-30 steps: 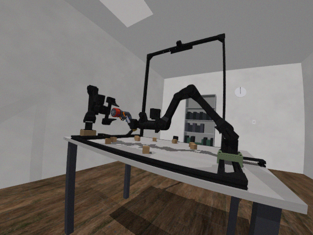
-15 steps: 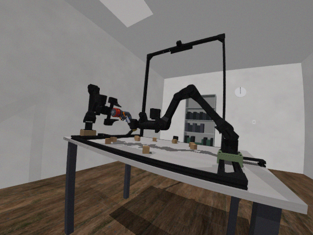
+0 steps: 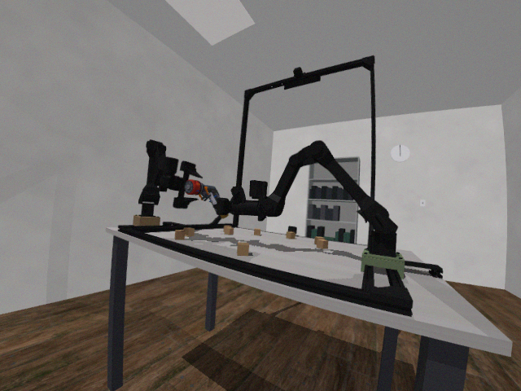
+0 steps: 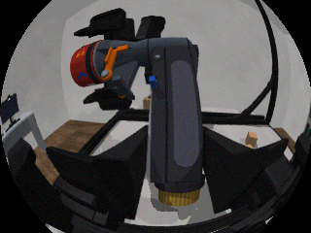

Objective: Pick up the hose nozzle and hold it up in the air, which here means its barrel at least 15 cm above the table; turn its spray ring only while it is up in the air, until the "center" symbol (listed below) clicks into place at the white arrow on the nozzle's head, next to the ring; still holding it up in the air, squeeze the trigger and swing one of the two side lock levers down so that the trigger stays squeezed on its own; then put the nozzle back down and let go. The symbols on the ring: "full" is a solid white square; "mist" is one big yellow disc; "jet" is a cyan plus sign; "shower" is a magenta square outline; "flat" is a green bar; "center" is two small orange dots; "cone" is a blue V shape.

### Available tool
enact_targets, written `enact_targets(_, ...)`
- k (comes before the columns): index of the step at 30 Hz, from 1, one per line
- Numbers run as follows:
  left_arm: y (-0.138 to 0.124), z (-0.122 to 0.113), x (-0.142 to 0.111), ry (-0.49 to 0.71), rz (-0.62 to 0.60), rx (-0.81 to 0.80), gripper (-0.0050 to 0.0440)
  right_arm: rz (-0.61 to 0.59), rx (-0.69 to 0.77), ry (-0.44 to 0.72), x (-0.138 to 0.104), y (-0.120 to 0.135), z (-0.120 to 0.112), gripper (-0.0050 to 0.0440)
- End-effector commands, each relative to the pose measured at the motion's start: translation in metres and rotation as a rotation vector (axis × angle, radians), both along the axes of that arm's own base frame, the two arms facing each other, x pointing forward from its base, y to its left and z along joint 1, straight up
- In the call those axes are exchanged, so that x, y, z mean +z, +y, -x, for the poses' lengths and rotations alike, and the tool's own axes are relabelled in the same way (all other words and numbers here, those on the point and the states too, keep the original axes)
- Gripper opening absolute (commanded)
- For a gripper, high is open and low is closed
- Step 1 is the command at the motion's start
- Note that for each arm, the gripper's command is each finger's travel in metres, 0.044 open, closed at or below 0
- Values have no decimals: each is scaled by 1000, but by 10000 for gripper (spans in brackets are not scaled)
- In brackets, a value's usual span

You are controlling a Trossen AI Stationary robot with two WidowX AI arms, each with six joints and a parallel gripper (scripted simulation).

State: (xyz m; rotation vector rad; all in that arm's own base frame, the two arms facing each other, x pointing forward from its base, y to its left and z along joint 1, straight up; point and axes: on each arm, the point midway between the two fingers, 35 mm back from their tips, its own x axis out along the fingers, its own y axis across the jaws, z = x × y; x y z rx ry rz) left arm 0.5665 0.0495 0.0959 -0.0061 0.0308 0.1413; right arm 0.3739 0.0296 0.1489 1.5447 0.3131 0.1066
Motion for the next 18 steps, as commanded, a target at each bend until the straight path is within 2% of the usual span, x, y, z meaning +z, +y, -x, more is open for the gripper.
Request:
enact_targets(1,0,-2,12,-30,-8,-2,0,-3,-5,-7,2,-1,-1,400)
enact_targets(10,0,-2,12,-30,-8,-2,0,-3,-5,-7,2,-1,-1,400)
enact_targets(12,0,-2,12,-30,-8,-2,0,0,-1,-2,1,0,-1,352)
enact_targets(18,0,-2,12,-30,-8,-2,0,0,-1,-2,3,-1,-1,325)
